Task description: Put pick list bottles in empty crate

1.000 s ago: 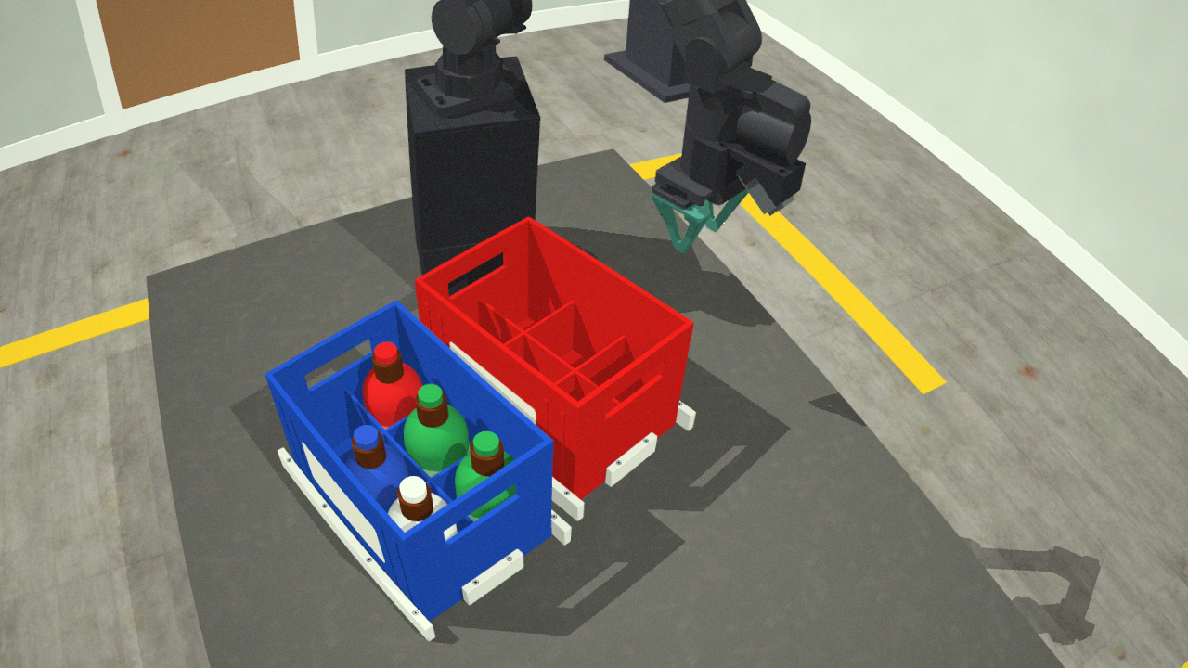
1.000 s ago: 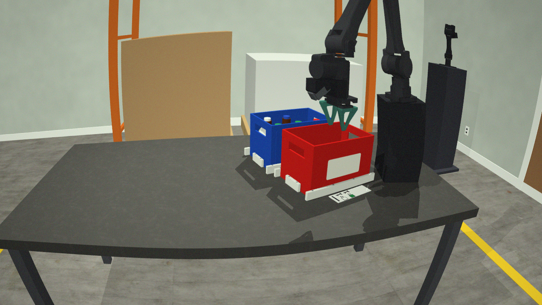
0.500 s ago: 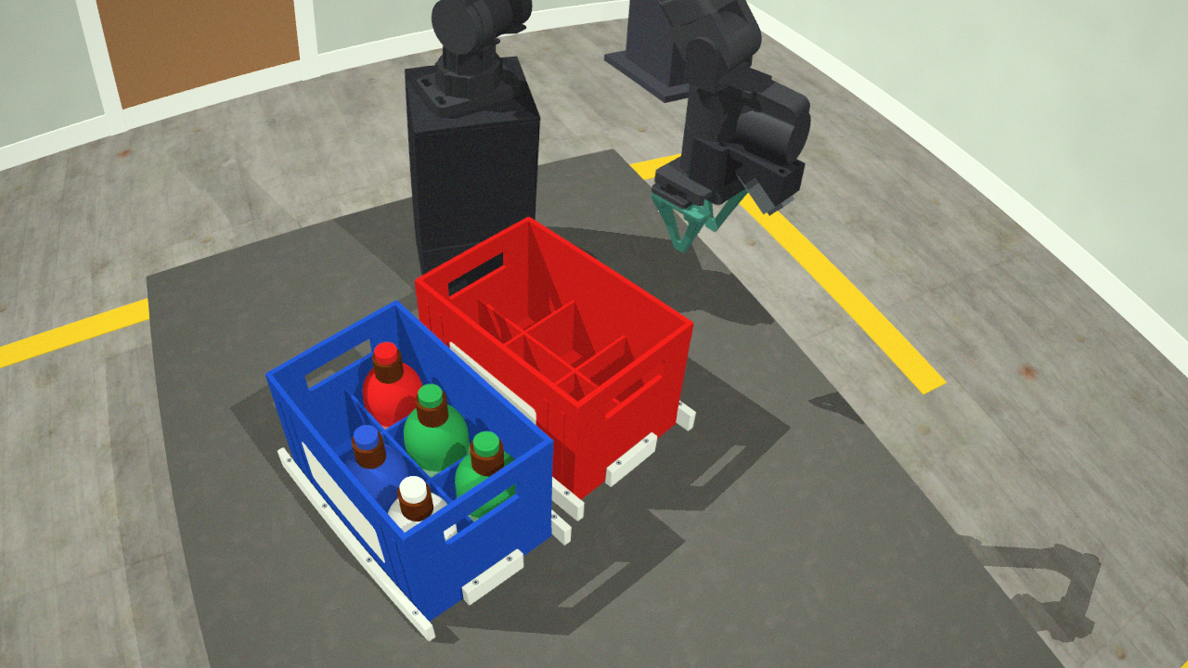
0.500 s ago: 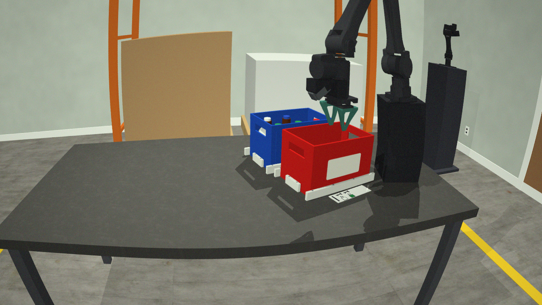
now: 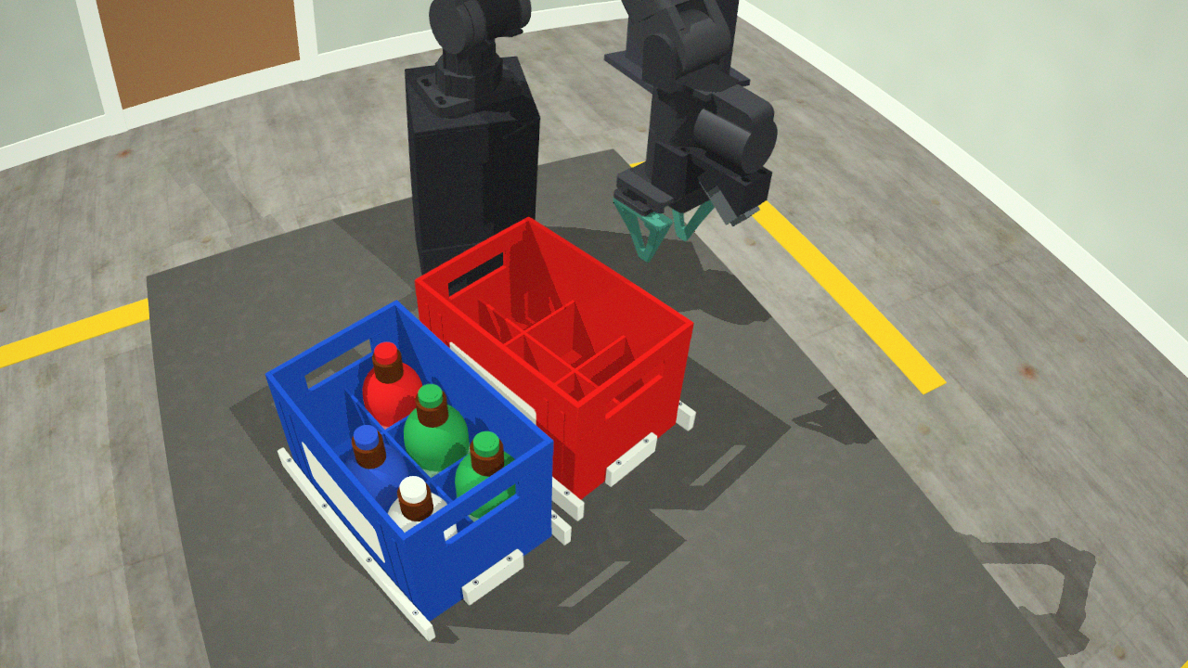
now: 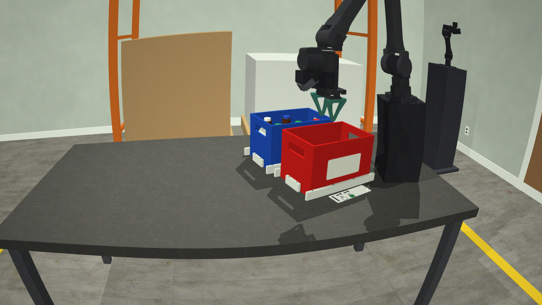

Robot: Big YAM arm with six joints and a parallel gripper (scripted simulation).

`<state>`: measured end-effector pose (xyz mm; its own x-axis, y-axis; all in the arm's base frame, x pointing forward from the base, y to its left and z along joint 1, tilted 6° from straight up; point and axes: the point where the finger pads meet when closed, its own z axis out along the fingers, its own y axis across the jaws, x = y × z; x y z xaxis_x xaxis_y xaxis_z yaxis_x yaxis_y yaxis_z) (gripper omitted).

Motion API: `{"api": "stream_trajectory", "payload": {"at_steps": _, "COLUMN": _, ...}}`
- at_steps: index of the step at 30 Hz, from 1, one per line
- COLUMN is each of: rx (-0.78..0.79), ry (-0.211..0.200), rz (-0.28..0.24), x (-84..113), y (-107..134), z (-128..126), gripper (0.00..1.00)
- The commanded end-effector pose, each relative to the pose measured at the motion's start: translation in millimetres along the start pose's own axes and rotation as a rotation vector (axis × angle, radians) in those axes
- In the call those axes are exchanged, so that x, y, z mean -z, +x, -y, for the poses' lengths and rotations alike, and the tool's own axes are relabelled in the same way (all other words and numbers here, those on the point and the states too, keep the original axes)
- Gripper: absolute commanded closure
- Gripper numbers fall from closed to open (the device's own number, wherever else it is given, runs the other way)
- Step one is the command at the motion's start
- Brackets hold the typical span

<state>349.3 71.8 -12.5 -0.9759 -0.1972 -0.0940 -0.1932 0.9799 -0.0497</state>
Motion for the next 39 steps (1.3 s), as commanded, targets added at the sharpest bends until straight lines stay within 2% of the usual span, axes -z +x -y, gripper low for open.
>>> {"api": "stream_trajectory", "payload": {"at_steps": 1, "rx": 0.016, "ry": -0.001, "rz": 0.046, "x": 19.1, "y": -20, "z": 20, "gripper": 0.39}}
{"api": "stream_trajectory", "payload": {"at_steps": 11, "rx": 0.017, "ry": 0.006, "rz": 0.053, "x": 33.0, "y": -23, "z": 72, "gripper": 0.39}}
{"api": "stream_trajectory", "payload": {"at_steps": 13, "rx": 0.017, "ry": 0.006, "rz": 0.053, "x": 33.0, "y": -23, "z": 72, "gripper": 0.39}}
{"api": "stream_trajectory", "payload": {"at_steps": 21, "rx": 0.017, "ry": 0.012, "rz": 0.054, "x": 43.1, "y": -23, "z": 113, "gripper": 0.39}}
{"api": "stream_trajectory", "payload": {"at_steps": 28, "rx": 0.018, "ry": 0.008, "rz": 0.029, "x": 42.0, "y": -19, "z": 148, "gripper": 0.39}}
{"api": "stream_trajectory", "payload": {"at_steps": 31, "rx": 0.018, "ry": 0.006, "rz": 0.022, "x": 40.6, "y": -18, "z": 152, "gripper": 0.39}}
{"api": "stream_trajectory", "payload": {"at_steps": 39, "rx": 0.019, "ry": 0.008, "rz": 0.022, "x": 50.1, "y": -18, "z": 193, "gripper": 0.39}}
